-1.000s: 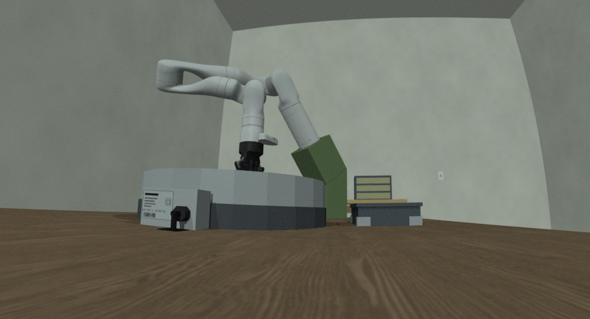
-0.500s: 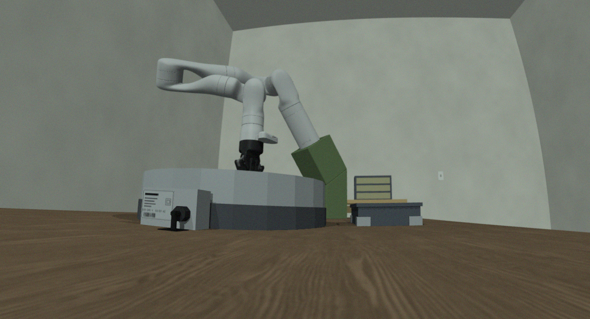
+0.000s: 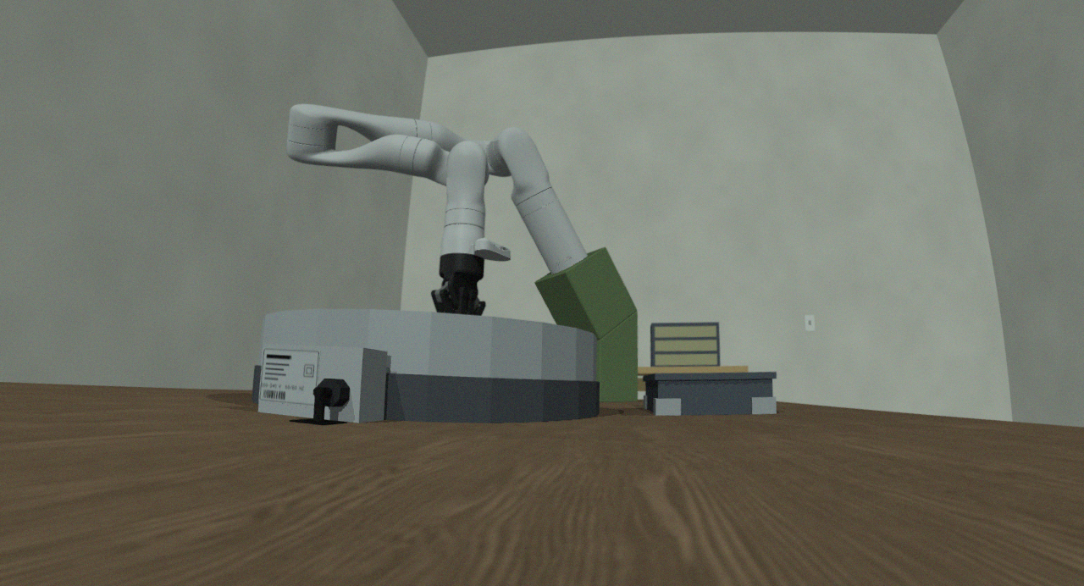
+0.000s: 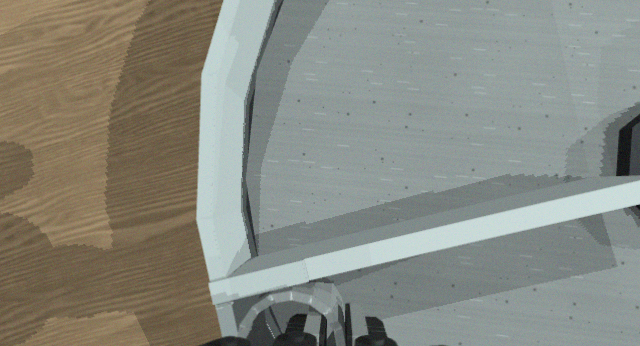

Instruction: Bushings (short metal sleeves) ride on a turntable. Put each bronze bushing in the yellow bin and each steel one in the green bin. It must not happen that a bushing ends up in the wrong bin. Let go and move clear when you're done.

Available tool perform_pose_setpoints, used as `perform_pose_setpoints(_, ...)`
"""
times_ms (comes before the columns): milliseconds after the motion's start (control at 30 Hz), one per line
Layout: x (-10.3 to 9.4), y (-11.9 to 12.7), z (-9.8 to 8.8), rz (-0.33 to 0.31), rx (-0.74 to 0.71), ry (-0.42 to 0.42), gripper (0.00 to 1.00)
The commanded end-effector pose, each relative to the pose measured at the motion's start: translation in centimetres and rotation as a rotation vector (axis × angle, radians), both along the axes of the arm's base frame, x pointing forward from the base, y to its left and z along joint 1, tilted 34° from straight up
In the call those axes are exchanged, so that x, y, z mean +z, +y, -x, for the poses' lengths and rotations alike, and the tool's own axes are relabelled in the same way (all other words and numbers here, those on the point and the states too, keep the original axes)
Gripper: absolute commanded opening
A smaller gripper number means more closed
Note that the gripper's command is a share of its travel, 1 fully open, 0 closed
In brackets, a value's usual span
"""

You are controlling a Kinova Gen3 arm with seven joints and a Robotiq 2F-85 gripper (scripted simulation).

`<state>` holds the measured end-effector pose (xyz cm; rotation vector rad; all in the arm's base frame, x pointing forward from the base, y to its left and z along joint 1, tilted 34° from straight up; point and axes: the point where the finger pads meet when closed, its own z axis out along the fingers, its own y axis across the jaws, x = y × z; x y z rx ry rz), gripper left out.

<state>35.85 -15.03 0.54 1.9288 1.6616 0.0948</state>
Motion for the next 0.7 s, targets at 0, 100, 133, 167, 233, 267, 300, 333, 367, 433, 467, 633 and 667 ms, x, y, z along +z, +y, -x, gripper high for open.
perform_pose_setpoints(0,0.09,0.03,0.01,0.001,0.002,-0.001,0.0)
perform_pose_setpoints(100,0.13,0.05,0.03,0.001,0.002,-0.001,0.0)
perform_pose_setpoints(133,0.18,0.07,0.05,0.001,0.002,-0.001,0.0)
perform_pose_setpoints(167,0.23,0.09,0.08,0.001,0.002,-0.001,0.0)
perform_pose_setpoints(233,0.33,0.14,0.13,0.001,0.002,-0.001,0.0)
perform_pose_setpoints(267,0.33,0.14,0.13,0.001,0.002,-0.001,0.0)
perform_pose_setpoints(300,0.33,0.14,0.13,0.001,0.002,-0.001,0.0)
perform_pose_setpoints(333,0.33,0.14,0.13,0.001,0.002,-0.001,0.0)
perform_pose_setpoints(367,0.38,0.16,0.16,0.001,0.002,-0.001,0.0)
perform_pose_setpoints(433,0.48,0.21,0.21,0.001,0.002,-0.001,0.0)
perform_pose_setpoints(467,0.53,0.23,0.23,0.001,0.002,-0.001,0.0)
perform_pose_setpoints(633,0.58,0.26,0.26,0.001,0.002,-0.001,0.0)
perform_pose_setpoints(667,0.58,0.26,0.26,0.001,0.002,-0.001,0.0)
